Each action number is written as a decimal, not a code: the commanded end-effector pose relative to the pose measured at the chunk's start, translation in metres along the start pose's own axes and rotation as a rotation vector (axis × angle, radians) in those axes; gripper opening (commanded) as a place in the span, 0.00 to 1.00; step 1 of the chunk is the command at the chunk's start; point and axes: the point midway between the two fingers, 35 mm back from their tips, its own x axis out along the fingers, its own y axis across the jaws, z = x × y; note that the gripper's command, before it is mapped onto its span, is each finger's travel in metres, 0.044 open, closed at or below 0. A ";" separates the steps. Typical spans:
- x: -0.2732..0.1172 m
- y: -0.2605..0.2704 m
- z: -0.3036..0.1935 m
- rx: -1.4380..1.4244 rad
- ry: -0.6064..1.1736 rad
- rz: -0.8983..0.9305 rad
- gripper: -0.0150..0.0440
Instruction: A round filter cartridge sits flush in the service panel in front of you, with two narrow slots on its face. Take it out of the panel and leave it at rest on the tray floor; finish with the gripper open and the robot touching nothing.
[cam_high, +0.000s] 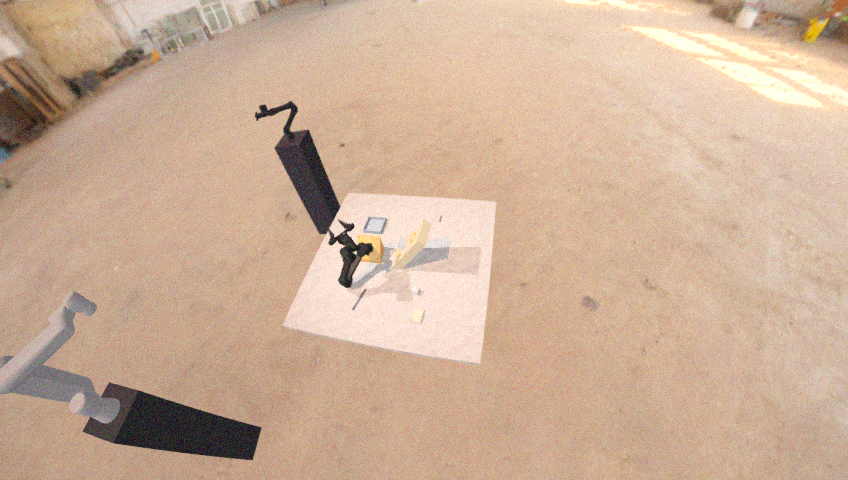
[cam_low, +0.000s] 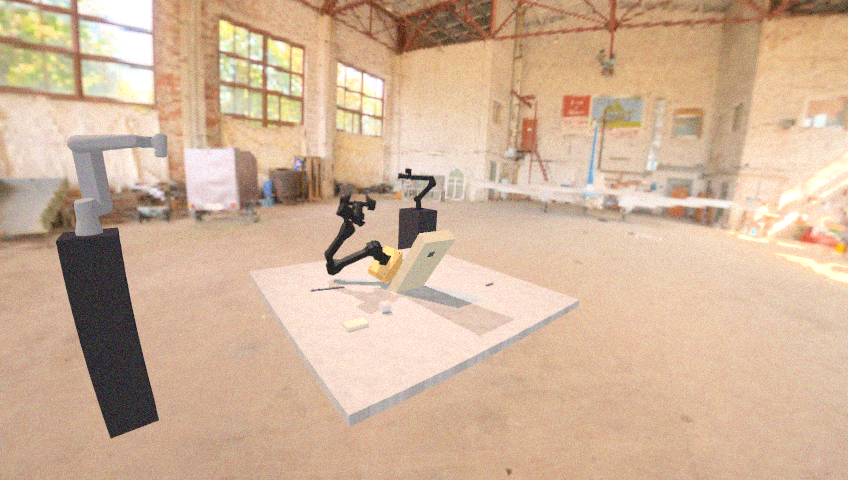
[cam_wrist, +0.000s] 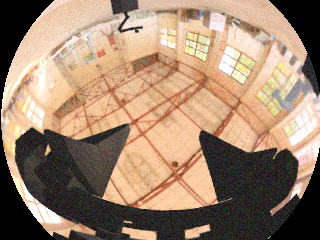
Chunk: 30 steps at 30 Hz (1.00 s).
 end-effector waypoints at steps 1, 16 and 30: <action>0.000 0.002 -0.002 0.015 0.008 0.009 0.89; -0.058 0.205 -0.087 1.091 0.919 0.727 0.44; -0.212 0.294 -0.066 1.101 2.217 1.157 0.44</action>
